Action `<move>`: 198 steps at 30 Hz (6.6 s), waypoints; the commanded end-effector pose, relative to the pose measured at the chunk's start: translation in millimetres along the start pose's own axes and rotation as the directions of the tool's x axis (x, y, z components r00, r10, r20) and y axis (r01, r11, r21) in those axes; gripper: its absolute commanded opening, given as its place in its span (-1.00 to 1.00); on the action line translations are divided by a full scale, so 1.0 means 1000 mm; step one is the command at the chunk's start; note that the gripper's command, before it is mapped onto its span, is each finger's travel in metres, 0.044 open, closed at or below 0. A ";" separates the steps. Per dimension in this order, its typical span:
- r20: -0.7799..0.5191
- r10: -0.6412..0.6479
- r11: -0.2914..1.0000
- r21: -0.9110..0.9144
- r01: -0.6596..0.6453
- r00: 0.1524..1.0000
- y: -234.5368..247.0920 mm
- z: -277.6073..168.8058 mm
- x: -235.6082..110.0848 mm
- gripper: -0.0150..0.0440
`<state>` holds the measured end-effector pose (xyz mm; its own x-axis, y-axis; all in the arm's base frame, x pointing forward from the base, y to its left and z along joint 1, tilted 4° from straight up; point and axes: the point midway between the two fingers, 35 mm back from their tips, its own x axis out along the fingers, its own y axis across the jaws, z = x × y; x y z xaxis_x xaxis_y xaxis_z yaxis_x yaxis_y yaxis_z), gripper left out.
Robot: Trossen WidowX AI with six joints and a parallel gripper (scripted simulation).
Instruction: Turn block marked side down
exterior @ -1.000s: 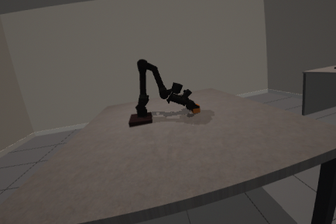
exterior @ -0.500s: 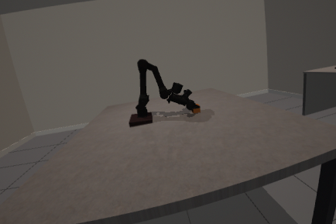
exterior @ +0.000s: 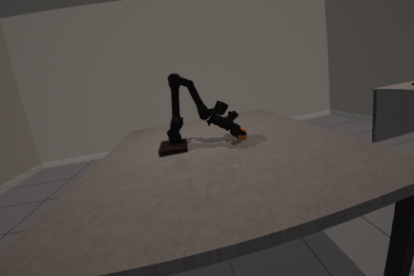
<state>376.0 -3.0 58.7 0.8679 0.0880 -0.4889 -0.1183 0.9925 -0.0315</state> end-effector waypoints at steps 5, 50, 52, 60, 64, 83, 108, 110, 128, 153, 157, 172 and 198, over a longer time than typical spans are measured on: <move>-0.268 -0.008 1.000 -0.001 0.008 0.963 -0.002 0.034 -0.020 1.00; -0.822 -0.009 1.000 -0.008 0.005 0.569 0.001 0.073 -0.036 1.00; -0.822 -0.009 1.000 -0.008 0.005 0.569 0.001 0.059 -0.028 1.00; -0.822 -0.009 1.000 -0.008 0.005 0.569 0.001 0.045 -0.018 1.00; -0.822 -0.009 1.000 -0.008 0.005 0.569 0.001 0.043 -0.017 1.00; -0.822 -0.010 1.000 -0.008 0.005 0.569 0.000 0.018 0.001 1.00; -0.822 -0.010 1.000 -0.008 0.005 0.569 0.000 0.015 0.003 0.06; -0.822 -0.010 1.000 -0.008 0.005 0.569 0.000 0.015 0.003 0.02; -0.809 -0.009 1.000 -0.007 0.006 0.587 0.001 0.039 -0.014 -0.49; -0.542 -0.006 1.000 -0.003 0.006 0.841 0.000 0.033 -0.010 -0.49; -0.491 -0.007 1.000 -0.005 0.005 0.871 0.000 0.032 -0.012 -0.49; -0.367 -0.008 1.000 -0.004 0.006 0.930 0.000 0.026 -0.004 -0.49; 0.033 -0.005 1.000 -0.006 0.005 0.999 0.000 0.005 0.006 -0.49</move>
<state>387.2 -2.9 61.4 0.8669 0.0777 -0.4923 -0.1141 0.9925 -0.0442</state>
